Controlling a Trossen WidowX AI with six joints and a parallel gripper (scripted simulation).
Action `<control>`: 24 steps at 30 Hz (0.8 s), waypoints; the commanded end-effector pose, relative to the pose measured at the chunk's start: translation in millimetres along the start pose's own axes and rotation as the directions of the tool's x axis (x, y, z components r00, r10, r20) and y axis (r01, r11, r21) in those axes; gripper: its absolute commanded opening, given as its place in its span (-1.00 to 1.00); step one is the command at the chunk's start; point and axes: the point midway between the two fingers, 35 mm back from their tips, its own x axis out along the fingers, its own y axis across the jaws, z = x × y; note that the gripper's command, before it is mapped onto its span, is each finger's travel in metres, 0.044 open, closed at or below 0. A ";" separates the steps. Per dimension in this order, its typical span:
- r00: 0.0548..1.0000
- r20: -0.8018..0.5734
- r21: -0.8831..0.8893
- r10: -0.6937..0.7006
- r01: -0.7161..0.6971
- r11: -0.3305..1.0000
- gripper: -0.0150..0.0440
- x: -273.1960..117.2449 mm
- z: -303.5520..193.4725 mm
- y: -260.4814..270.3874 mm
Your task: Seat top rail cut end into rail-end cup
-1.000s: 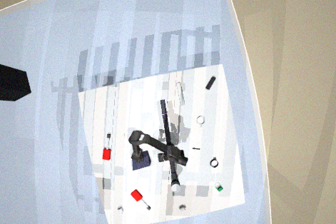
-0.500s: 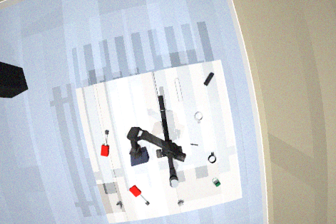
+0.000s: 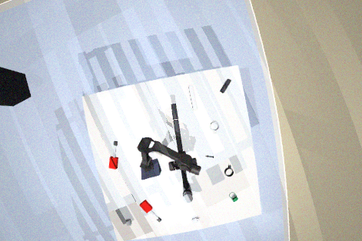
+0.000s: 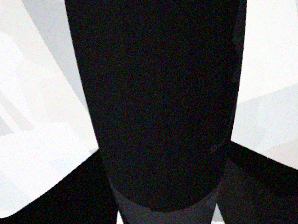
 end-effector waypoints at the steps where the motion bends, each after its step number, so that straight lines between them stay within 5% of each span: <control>1: 1.000 -0.005 0.002 -0.006 0.006 1.000 -0.49 -2.3 -4.9 0.0; 24: 1.000 -0.006 0.002 -0.006 0.006 1.000 -0.49 -6.9 -12.9 -0.6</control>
